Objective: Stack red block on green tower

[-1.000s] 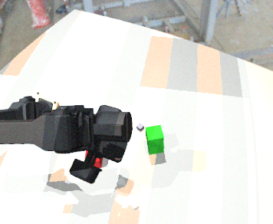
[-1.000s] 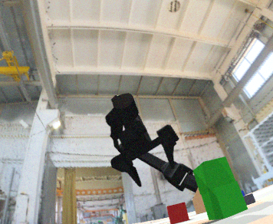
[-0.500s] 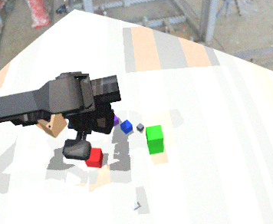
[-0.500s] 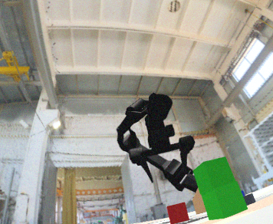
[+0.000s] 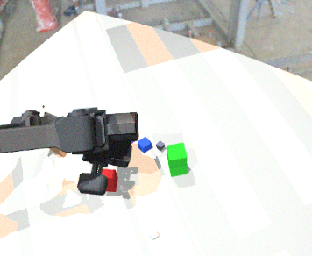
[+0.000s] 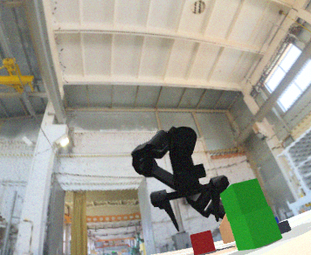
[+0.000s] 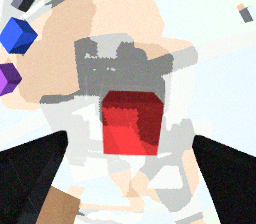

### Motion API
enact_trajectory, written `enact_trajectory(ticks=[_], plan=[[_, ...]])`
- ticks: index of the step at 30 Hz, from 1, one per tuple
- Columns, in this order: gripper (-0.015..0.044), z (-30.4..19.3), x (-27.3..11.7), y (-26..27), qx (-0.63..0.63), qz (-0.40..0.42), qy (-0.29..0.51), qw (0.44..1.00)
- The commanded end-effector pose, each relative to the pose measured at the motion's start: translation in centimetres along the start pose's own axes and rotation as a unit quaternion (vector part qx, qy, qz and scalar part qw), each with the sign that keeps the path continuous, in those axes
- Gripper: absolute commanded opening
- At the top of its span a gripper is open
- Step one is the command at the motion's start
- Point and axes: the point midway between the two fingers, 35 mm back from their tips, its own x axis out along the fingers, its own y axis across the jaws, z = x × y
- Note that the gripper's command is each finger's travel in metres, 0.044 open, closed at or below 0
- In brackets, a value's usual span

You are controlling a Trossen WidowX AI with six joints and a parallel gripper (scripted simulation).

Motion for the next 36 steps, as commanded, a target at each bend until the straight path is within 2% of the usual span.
enact_trajectory(ticks=[1,36], plan=[[0.044,0.0,0.5,0.0,-0.003,-0.003,-0.001,1.0],[0.044,-0.1,5.2,-0.1,-0.003,-0.004,0.0,1.0]])
